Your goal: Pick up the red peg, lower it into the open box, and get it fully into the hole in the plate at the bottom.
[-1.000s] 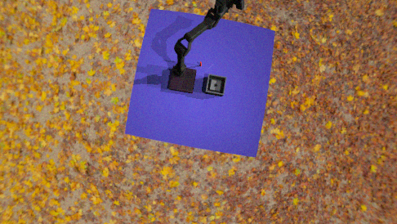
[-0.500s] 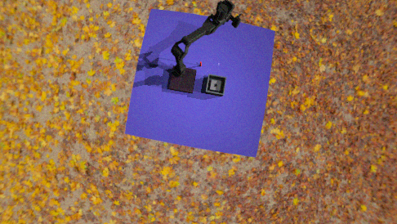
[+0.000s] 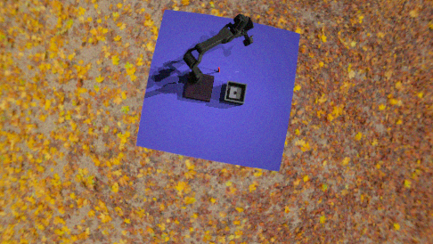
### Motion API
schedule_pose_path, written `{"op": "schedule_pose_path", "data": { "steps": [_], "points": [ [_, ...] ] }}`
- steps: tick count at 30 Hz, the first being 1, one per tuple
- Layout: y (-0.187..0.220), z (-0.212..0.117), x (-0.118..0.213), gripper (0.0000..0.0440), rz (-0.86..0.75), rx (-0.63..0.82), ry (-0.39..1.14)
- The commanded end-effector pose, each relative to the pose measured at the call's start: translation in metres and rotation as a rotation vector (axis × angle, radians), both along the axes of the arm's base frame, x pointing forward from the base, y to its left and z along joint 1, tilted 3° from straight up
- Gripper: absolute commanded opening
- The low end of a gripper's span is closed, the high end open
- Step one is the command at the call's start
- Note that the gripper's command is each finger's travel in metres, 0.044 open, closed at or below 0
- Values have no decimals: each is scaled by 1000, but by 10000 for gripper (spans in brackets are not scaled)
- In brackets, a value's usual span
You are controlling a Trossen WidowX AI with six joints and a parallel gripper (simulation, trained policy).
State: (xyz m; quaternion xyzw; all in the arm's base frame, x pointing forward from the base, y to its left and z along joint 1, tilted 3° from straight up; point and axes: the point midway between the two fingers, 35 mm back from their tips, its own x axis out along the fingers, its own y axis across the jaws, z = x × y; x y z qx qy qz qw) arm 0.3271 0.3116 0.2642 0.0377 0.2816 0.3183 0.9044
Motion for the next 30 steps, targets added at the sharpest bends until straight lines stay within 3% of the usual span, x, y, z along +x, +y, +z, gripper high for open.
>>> {"op": "schedule_pose_path", "data": {
  "steps": [1,30],
  "points": [
    [-20,-19,-9,440,-79,-4,119],
    [-155,-136,-98,440,-770,-123,838]
  ]
}}
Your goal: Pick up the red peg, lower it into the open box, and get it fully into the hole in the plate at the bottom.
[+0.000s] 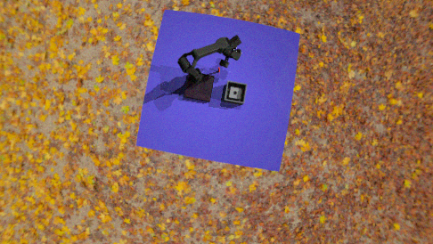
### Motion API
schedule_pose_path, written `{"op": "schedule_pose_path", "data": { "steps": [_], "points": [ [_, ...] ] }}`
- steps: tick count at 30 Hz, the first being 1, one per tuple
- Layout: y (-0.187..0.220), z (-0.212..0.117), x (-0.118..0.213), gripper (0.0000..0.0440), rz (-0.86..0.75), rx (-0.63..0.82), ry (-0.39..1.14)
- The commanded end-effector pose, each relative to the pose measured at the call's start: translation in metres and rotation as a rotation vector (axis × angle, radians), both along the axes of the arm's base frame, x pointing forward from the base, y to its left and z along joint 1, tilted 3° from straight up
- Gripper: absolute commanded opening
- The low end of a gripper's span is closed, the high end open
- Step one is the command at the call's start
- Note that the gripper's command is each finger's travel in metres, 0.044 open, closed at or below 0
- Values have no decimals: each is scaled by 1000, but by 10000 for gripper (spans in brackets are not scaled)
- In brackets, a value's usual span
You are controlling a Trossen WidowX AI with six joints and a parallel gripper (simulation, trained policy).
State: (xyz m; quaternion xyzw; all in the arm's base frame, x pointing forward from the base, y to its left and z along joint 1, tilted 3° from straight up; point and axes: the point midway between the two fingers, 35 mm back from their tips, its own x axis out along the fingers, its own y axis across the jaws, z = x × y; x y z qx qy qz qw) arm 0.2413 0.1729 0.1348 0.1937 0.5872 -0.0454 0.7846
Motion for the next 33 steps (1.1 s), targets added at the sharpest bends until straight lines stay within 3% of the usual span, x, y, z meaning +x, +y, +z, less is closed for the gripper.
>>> {"op": "schedule_pose_path", "data": {
  "steps": [1,14,33],
  "points": [
    [-20,-10,-16,440,-115,-34,78],
    [-61,-48,-54,434,-431,-124,261],
    [-66,-121,-60,418,-631,-83,256]
  ]
}}
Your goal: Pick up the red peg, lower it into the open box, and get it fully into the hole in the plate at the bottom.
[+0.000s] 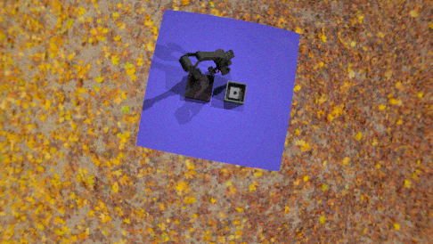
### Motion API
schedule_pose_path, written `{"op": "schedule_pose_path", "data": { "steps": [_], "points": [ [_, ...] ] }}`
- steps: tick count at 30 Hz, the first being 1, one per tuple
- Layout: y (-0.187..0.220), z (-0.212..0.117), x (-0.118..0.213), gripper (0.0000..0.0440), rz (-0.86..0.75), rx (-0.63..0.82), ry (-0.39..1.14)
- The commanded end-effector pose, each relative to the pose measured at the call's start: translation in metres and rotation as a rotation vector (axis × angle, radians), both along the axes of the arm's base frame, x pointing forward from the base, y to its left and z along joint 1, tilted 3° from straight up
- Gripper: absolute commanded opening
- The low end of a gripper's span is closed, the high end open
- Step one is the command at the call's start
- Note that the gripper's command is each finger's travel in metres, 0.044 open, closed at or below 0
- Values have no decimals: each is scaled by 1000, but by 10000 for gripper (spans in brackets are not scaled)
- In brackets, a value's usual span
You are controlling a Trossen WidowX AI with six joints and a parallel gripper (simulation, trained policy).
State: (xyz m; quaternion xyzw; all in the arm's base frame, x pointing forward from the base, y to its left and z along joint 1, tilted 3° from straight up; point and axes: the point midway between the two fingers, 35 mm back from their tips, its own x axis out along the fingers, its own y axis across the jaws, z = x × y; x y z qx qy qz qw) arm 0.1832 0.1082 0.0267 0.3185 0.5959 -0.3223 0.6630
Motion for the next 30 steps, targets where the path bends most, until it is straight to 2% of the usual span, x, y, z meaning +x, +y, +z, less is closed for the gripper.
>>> {"op": "schedule_pose_path", "data": {
  "steps": [1,6,17,30],
  "points": [
    [-2,-16,-3,403,-39,-4,0],
    [-4,-27,-9,292,-81,0,27],
    [-2,-28,-11,5,-102,48,92],
    [-18,3,4,0,-18,-8,-26]
  ]
}}
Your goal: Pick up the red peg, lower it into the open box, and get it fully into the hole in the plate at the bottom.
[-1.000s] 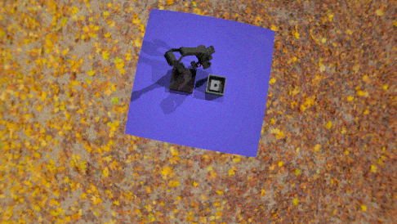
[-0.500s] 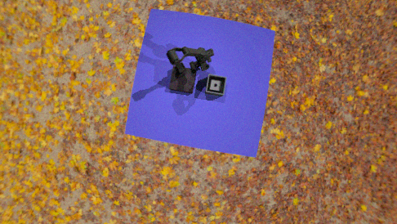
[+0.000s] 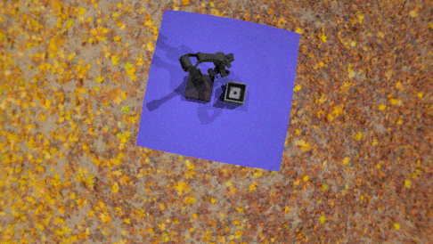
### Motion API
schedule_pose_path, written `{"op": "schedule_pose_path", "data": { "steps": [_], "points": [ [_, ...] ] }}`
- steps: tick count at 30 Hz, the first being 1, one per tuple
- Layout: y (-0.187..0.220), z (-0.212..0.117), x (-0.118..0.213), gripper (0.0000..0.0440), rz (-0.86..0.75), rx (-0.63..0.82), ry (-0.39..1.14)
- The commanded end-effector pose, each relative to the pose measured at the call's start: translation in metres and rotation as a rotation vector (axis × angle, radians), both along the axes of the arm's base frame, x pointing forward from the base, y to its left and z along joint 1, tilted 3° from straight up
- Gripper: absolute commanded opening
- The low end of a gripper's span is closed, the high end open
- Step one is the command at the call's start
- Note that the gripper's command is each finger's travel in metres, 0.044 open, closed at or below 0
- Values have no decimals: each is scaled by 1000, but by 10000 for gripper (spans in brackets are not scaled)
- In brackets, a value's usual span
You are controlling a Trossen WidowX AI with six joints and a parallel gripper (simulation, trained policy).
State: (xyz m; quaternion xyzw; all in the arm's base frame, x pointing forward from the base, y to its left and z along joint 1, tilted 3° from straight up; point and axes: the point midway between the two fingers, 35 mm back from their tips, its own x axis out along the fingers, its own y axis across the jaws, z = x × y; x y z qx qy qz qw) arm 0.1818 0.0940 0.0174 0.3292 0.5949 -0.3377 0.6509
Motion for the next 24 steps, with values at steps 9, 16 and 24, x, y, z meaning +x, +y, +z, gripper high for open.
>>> {"op": "schedule_pose_path", "data": {
  "steps": [9,16,24],
  "points": [
    [-16,41,20,1,87,-56,-122],
    [-26,69,36,0,117,-88,-180],
    [-41,99,57,0,123,-120,-235]
  ]
}}
